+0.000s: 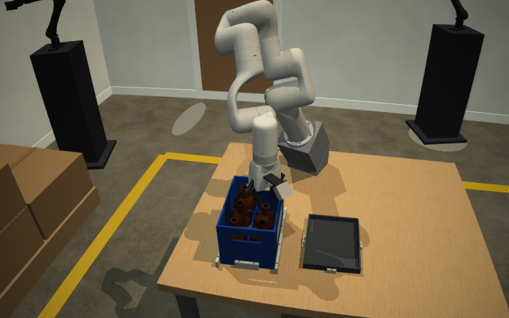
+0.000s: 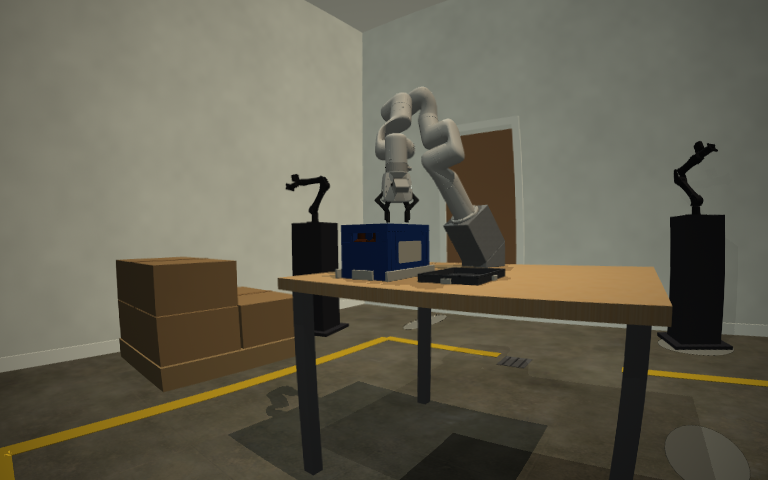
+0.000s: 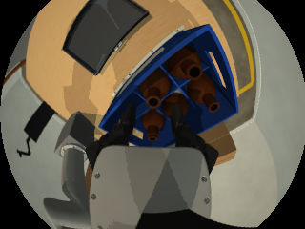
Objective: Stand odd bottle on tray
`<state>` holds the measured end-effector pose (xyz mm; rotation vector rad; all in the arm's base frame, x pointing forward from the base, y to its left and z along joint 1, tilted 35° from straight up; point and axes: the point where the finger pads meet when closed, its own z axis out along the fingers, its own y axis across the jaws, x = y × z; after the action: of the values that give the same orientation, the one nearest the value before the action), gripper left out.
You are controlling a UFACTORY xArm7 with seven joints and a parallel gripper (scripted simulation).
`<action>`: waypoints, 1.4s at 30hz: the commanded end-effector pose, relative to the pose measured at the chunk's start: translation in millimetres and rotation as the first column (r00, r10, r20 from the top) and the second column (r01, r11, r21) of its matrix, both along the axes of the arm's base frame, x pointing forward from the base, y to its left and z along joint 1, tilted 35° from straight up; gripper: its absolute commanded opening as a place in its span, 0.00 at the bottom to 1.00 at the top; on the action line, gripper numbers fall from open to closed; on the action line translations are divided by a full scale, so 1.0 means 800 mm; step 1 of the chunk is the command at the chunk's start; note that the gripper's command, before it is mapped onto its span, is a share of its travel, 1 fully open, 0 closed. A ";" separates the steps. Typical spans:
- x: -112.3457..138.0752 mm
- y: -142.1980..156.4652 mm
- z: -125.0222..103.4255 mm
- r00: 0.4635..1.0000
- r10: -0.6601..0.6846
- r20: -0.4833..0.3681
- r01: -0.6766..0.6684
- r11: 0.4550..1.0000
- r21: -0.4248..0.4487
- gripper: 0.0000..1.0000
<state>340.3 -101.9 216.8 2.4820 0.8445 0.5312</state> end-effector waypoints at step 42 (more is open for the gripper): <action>0.011 -0.006 -0.015 1.000 0.000 0.003 0.000 1.000 -0.001 0.65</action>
<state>346.7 -105.8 206.3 2.4821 0.8446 0.5315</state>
